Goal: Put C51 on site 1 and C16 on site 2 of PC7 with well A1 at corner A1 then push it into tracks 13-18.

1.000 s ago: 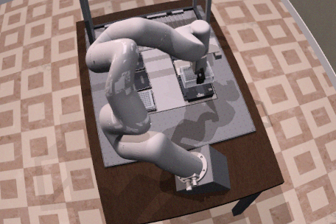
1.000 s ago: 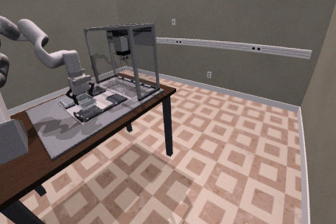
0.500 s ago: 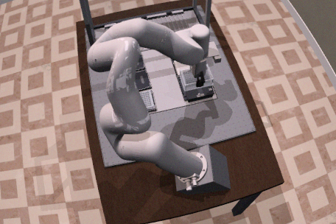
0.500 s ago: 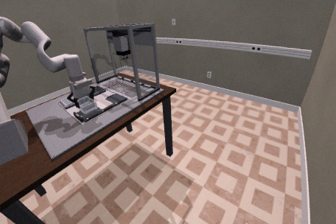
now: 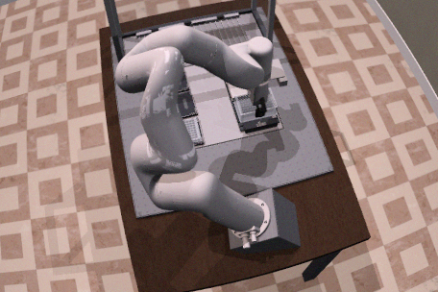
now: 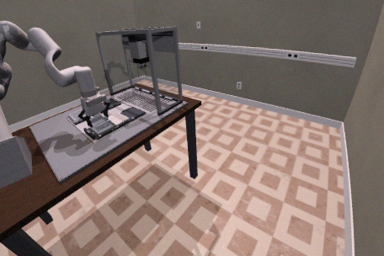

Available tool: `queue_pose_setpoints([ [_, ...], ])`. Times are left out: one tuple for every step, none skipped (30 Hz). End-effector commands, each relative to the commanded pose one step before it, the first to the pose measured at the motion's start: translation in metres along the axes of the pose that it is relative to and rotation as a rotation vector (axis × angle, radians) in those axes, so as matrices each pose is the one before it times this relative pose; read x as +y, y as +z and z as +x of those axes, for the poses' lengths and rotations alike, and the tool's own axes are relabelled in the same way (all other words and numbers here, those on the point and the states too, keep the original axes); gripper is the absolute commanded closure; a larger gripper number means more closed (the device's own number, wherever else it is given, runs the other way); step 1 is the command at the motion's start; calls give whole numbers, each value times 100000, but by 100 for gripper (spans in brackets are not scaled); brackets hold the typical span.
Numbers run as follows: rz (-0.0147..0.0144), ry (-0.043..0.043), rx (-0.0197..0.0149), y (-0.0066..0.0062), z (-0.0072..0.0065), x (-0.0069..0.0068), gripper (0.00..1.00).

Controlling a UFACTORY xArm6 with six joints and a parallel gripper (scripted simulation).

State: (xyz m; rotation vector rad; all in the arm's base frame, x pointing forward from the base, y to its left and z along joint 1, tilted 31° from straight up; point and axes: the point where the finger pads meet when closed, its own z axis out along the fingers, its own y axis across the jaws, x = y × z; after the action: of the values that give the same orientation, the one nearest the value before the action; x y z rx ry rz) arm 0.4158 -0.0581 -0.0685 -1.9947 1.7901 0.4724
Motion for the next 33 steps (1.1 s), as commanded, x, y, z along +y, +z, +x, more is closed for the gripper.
queue_pose_setpoints([
  [394,-93,215,82,66,-163,100],
  [0,0,0,0,0,0,100],
  [0,0,0,0,0,0,100],
  [-1,0,0,-1,0,0,100],
  [0,0,0,1,0,0,100],
  [0,0,0,0,0,0,100],
  [0,0,0,0,0,0,100],
  [0,0,0,0,0,0,100],
  [0,0,0,0,0,0,100],
  [0,0,0,0,0,0,100],
  [0,0,0,0,0,0,100],
  [0,0,0,0,0,0,100],
  [0,0,0,0,0,0,100],
  [13,-1,6,-7,2,-4,100],
  [-2,0,-1,1,0,1,100],
  [-1,0,0,0,0,0,100],
  [2,0,1,-1,0,0,100],
  [2,0,1,-1,0,-1,100],
  [0,0,0,0,0,0,100],
  [0,0,0,0,0,0,100],
  [-15,1,-7,71,-3,4,100],
  [-1,1,0,64,0,0,100],
  [-1,1,0,64,0,0,100],
  [3,-1,-1,75,0,0,100],
  [0,0,0,67,0,0,100],
  [0,0,0,67,0,0,100],
  [0,0,0,67,0,0,100],
  [0,0,0,67,0,0,100],
  [0,0,0,67,0,0,100],
  [0,0,0,67,0,0,100],
  [0,0,0,67,0,0,100],
  [0,0,0,67,0,0,100],
  [0,0,0,67,0,0,100],
])
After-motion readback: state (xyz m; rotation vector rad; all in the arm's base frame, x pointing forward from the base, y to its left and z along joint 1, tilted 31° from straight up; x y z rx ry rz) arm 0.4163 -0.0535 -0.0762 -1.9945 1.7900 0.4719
